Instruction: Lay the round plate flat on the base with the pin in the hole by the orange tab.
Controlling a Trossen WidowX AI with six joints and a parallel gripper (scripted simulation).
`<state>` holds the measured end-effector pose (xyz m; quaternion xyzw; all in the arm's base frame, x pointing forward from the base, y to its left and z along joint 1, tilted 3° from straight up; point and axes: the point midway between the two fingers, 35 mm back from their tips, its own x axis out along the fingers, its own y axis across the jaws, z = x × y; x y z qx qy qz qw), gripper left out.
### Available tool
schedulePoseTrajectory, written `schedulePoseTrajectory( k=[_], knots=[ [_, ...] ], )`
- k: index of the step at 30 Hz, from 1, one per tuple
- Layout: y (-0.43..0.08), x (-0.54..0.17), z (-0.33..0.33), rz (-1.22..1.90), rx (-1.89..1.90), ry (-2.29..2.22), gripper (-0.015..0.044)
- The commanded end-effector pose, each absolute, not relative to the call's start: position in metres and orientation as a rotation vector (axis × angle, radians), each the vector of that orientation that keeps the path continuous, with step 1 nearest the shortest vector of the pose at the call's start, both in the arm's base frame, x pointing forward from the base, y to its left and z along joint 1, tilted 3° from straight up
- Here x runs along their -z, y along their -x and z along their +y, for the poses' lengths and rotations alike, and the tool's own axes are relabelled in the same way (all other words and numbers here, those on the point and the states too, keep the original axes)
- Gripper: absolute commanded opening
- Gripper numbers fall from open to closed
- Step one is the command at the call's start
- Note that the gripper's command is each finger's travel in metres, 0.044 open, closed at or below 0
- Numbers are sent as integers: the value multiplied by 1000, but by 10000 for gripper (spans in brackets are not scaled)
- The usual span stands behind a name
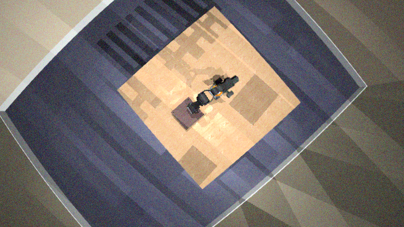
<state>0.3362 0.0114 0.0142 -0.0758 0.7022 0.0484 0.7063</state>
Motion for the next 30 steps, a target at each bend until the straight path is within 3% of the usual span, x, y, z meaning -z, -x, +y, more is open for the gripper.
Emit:
schedulePoseTrajectory(
  k=[1,30],
  knots=[
    [-333,-12,7,1563,-108,174,0],
    [-312,-12,-14,1565,-106,176,0]
  ],
)
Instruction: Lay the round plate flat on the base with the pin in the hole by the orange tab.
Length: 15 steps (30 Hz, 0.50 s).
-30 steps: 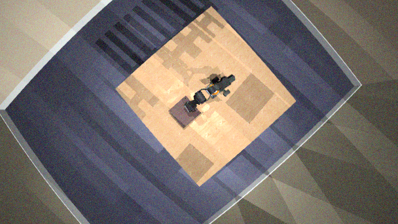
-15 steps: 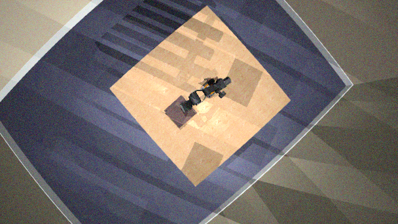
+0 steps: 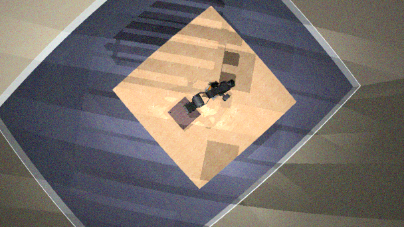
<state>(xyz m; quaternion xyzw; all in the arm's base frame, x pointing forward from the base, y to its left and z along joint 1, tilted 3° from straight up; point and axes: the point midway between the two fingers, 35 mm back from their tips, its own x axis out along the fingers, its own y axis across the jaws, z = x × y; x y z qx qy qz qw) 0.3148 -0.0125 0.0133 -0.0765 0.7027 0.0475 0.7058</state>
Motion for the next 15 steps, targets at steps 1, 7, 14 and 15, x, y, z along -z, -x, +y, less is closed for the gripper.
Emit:
schedulePoseTrajectory(
  k=[1,7,14,15],
  knots=[
    [-311,-12,-15,1565,-106,176,0],
    [-312,-29,-14,1565,-106,176,0],
    [-309,-60,-12,1565,-107,175,0],
    [-309,-60,-12,1565,-107,175,0]
  ],
)
